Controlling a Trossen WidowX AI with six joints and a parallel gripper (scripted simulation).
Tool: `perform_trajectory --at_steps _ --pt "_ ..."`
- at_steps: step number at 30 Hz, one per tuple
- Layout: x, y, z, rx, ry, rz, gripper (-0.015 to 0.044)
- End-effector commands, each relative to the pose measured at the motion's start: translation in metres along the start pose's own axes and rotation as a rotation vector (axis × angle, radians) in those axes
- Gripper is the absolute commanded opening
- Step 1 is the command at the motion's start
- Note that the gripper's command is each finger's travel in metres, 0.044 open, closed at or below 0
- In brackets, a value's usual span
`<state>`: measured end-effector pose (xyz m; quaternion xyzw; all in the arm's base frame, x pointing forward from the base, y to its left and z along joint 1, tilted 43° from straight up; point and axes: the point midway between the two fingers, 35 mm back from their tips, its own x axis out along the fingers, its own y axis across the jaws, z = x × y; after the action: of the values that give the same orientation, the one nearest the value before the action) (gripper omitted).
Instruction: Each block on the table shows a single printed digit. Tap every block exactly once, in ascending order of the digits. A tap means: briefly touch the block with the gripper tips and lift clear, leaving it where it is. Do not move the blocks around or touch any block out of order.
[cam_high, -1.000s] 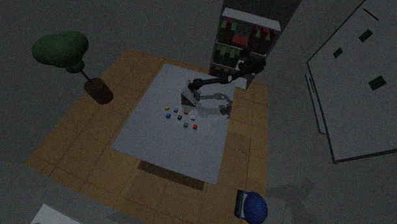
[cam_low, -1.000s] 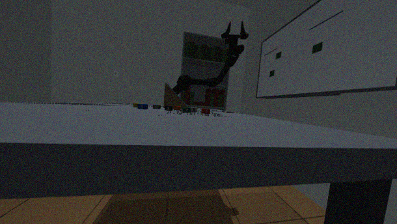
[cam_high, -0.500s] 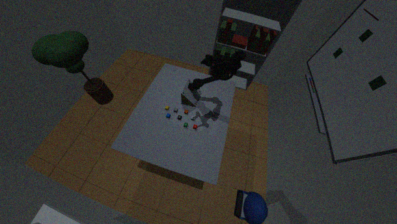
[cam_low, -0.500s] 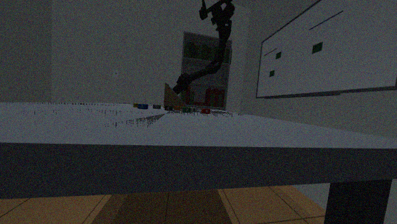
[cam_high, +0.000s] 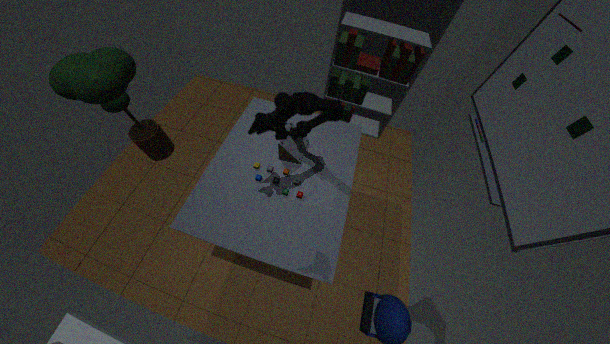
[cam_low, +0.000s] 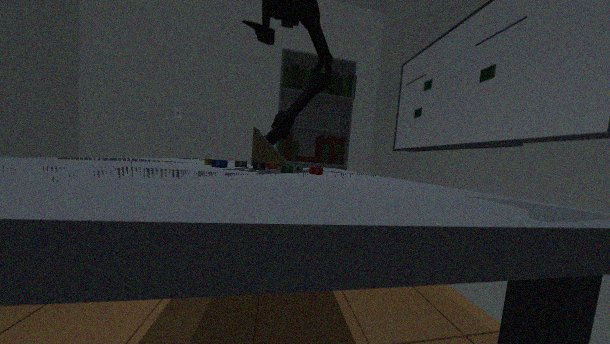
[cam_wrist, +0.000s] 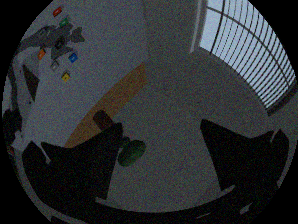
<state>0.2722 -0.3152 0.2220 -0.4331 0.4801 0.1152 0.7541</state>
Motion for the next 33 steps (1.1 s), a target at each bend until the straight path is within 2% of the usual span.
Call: perform_trajectory --at_steps 1,9,13,16,33 --pt "0.059 0.042 -0.001 0.211 -0.066 0.211 0.04" --pt "0.151 0.155 0.006 0.691 -0.077 0.687 0.04" --pt "0.178 0.221 0.017 0.949 -0.01 0.954 0.04" --pt "0.185 0.252 0.023 1.066 0.041 1.08 0.04" --pt "0.186 0.257 0.024 1.086 0.051 1.101 0.04"
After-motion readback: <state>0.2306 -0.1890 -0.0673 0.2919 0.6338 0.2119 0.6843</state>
